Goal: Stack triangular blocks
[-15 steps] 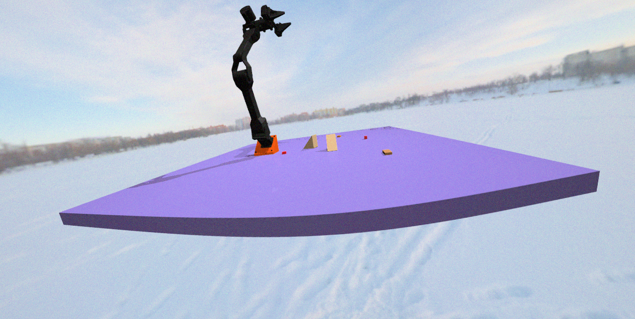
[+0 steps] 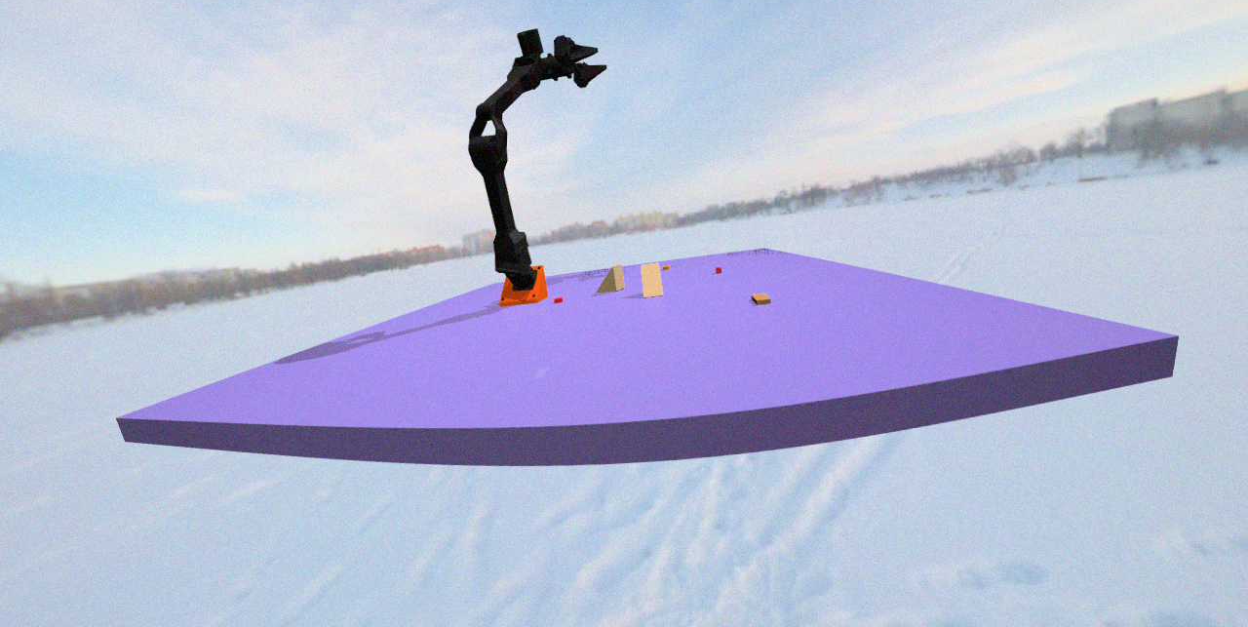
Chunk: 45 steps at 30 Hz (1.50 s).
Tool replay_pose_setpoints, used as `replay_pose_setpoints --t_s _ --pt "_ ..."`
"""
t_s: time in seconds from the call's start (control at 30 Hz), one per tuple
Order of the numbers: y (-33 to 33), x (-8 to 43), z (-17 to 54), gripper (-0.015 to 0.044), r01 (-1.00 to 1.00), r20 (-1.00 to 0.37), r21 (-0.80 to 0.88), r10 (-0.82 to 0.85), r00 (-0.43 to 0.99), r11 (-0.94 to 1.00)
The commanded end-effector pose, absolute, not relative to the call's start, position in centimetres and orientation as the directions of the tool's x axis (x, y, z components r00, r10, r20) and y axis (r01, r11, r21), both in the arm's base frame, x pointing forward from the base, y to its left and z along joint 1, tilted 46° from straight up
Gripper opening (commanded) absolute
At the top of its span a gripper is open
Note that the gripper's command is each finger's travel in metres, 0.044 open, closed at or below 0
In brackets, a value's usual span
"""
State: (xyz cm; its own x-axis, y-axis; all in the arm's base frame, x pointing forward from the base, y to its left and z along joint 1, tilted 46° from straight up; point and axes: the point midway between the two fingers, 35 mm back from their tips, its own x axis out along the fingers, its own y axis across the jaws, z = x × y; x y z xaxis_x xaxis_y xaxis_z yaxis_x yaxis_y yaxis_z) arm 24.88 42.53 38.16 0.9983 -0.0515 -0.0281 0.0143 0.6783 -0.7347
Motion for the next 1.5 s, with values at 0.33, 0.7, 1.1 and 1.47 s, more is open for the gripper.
replay_pose_setpoints --t_s 0.33,0.7,1.1,1.47 --pt "36.4 33.8 26.2 0.044 0.118 -0.18 -0.543 -0.253 0.951 0.832" --pt "30.0 37.2 19.7 0.044 0.3 -0.269 -0.396 -0.422 0.866 0.868" --pt "21.6 38.5 13.9 0.044 0.569 -0.337 -0.246 -0.62 0.709 0.785" --pt "13.3 37.5 10.1 0.044 0.812 -0.353 -0.12 -0.789 0.502 0.571"
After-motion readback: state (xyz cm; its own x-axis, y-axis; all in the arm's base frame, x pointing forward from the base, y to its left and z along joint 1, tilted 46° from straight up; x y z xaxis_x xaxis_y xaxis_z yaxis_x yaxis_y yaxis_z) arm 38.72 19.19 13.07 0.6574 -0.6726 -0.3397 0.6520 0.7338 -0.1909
